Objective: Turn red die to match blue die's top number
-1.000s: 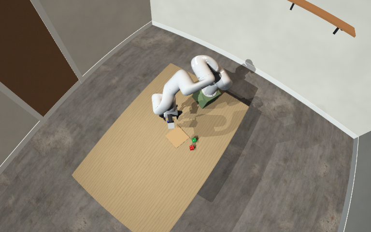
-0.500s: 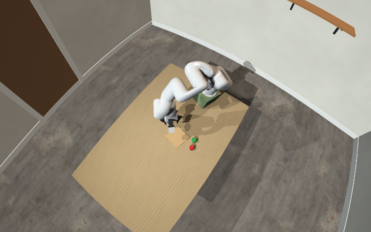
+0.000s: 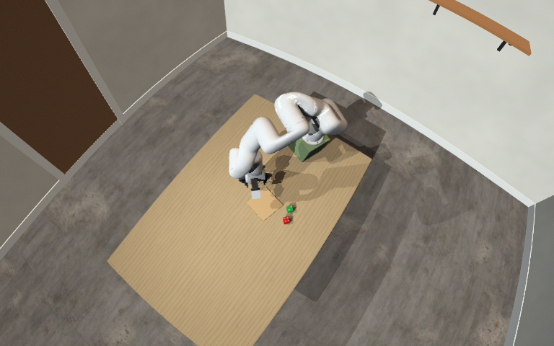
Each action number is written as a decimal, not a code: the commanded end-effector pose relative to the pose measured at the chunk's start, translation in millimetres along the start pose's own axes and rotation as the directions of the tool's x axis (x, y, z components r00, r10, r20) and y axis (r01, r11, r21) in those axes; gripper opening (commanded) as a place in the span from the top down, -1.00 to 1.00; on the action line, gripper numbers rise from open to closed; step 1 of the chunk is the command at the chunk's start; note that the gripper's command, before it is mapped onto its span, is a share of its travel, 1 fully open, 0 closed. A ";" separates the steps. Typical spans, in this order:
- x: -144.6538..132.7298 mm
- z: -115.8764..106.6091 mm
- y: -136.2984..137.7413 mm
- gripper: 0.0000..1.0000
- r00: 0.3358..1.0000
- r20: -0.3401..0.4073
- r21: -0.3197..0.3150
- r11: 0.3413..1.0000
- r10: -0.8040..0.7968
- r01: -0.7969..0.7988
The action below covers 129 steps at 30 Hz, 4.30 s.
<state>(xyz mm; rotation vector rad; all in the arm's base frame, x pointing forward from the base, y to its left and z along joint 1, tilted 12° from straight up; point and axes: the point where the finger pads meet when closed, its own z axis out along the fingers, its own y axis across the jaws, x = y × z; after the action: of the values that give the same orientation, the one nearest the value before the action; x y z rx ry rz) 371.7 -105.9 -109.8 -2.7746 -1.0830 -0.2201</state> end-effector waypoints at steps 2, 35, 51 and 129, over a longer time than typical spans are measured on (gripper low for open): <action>0.5 -0.8 1.1 -1.00 1.000 -0.001 -0.002 1.000 0.000 0.000; 11.6 -0.8 -8.5 -1.00 1.000 -0.001 -0.002 1.000 0.000 0.000; 98.6 -0.7 -83.3 -1.00 1.000 -0.001 -0.002 1.000 0.000 0.000; 202.0 -0.7 -159.2 -1.00 1.000 -0.001 -0.002 1.000 0.000 0.000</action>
<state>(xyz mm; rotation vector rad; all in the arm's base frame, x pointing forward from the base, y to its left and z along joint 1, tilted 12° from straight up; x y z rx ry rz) 403.9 141.3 -57.7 -2.7755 -1.0834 -0.2202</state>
